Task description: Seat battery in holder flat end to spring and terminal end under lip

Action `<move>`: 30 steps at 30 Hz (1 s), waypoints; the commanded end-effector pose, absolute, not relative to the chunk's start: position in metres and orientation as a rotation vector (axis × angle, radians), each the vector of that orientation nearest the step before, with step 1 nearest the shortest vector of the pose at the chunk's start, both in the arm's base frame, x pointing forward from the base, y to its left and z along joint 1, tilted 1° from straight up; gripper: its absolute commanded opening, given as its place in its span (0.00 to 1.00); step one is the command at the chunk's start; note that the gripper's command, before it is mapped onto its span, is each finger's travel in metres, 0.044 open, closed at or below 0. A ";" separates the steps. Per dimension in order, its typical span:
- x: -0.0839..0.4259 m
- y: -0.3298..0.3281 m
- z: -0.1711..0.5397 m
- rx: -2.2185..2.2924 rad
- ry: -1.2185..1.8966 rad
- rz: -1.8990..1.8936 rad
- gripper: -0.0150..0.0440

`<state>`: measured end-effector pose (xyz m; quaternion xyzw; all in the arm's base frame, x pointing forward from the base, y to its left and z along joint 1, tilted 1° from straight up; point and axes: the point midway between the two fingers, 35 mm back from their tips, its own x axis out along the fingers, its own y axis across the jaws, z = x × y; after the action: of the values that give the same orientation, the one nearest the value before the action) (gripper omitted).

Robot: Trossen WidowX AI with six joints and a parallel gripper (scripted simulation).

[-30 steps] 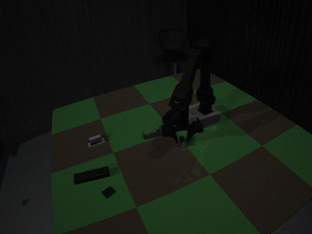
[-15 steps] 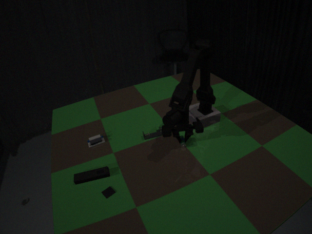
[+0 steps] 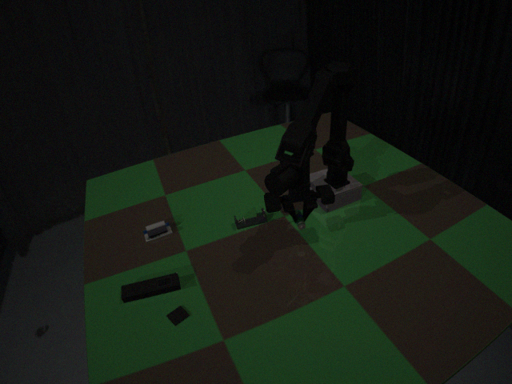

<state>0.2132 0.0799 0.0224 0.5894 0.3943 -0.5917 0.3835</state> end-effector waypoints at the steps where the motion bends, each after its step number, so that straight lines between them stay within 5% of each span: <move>1: 0.224 0.074 0.029 1.447 1.053 -1.433 0.38; 30: 0.287 -0.003 0.048 0.625 1.473 -0.598 0.38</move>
<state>0.2781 0.0079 0.0435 0.3199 0.6325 -0.3093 0.6339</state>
